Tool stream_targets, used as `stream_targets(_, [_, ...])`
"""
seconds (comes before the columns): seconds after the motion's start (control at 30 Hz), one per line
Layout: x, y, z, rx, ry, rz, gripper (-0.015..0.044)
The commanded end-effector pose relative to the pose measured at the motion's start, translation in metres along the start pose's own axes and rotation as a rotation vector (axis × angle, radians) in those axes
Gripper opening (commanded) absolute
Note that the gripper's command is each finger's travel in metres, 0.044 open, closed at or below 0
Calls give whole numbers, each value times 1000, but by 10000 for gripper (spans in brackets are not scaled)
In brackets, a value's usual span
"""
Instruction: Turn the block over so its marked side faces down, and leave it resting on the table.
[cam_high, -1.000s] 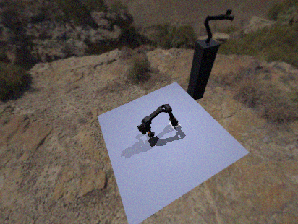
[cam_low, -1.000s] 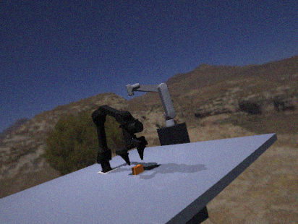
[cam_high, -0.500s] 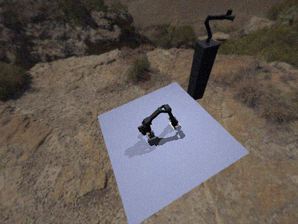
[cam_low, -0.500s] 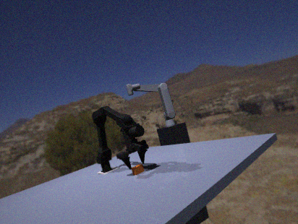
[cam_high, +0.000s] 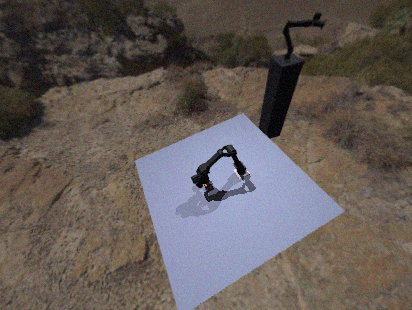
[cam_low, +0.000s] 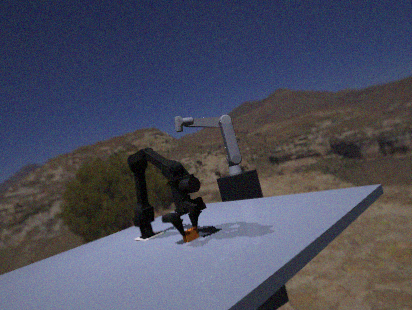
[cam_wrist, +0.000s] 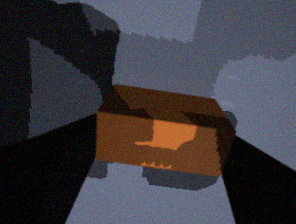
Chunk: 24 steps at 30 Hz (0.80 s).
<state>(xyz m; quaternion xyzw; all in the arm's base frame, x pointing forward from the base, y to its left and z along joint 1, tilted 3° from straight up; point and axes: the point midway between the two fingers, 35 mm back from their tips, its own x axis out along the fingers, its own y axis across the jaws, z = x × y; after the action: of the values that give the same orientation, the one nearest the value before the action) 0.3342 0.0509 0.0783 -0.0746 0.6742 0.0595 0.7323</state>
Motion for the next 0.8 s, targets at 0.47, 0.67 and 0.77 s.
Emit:
stream_targets(0.47, [2, -1, 0, -2, 4, -4, 136])
stream_targets(0.67, [-13, -1, 0, -2, 4, -4, 18])
stream_targets(0.77, [-27, -1, 0, -2, 4, -4, 0])
